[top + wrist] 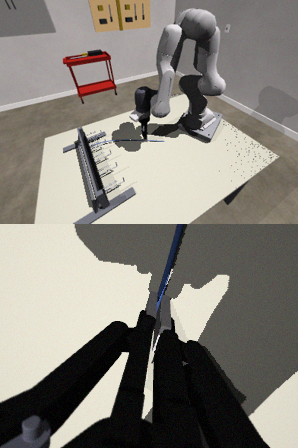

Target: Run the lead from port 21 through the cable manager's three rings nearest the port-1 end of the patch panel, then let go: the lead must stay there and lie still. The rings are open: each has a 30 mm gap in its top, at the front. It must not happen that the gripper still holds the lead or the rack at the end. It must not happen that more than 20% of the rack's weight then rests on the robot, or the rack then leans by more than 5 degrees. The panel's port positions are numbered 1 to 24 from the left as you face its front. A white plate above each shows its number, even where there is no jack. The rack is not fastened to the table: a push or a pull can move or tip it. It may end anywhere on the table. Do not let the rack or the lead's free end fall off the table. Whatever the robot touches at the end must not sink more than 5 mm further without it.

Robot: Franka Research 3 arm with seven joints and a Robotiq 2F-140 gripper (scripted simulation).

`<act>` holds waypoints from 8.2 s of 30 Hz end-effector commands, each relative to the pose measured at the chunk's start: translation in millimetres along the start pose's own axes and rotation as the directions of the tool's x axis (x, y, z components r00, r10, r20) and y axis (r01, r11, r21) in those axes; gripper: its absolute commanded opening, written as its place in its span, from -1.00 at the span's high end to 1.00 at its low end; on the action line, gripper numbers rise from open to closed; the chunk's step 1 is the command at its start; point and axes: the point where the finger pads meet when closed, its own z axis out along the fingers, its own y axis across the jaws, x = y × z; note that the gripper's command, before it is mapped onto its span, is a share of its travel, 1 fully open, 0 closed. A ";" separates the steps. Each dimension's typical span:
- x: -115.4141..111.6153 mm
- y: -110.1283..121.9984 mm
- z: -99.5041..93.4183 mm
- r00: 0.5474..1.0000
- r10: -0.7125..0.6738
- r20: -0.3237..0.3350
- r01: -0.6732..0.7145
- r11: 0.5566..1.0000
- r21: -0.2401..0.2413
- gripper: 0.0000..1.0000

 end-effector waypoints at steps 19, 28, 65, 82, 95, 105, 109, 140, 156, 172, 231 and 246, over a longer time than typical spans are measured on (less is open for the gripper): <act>2.1 -0.3 -0.4 1.000 -0.004 -0.005 0.004 1.000 0.000 1.00; 2.1 -0.3 -0.4 1.000 -0.004 -0.005 0.004 1.000 0.000 1.00; 2.1 -0.4 -2.3 1.000 -0.004 -0.005 0.004 1.000 0.001 1.00; 2.0 -0.4 -15.0 1.000 -0.004 -0.005 0.004 1.000 0.000 1.00; 2.0 -0.4 -29.0 1.000 -0.004 -0.005 0.004 1.000 0.001 1.00; 1.9 -0.4 -36.6 1.000 -0.004 -0.005 0.004 1.000 0.001 1.00; 1.9 -0.4 -38.9 1.000 -0.004 -0.005 0.004 1.000 0.001 1.00; 104.8 -248.0 -148.9 0.920 0.387 -0.062 -0.385 0.922 0.045 1.00; 123.0 -292.1 -168.2 0.709 0.705 -0.024 -0.705 0.709 0.014 1.00; 123.0 -292.1 -168.2 0.578 0.816 -0.003 -0.816 0.578 0.005 1.00; 122.8 -293.6 -168.2 0.577 0.817 -0.003 -0.817 0.577 0.004 1.00; 122.8 -293.6 -166.5 0.577 0.817 -0.003 -0.817 0.577 0.004 1.00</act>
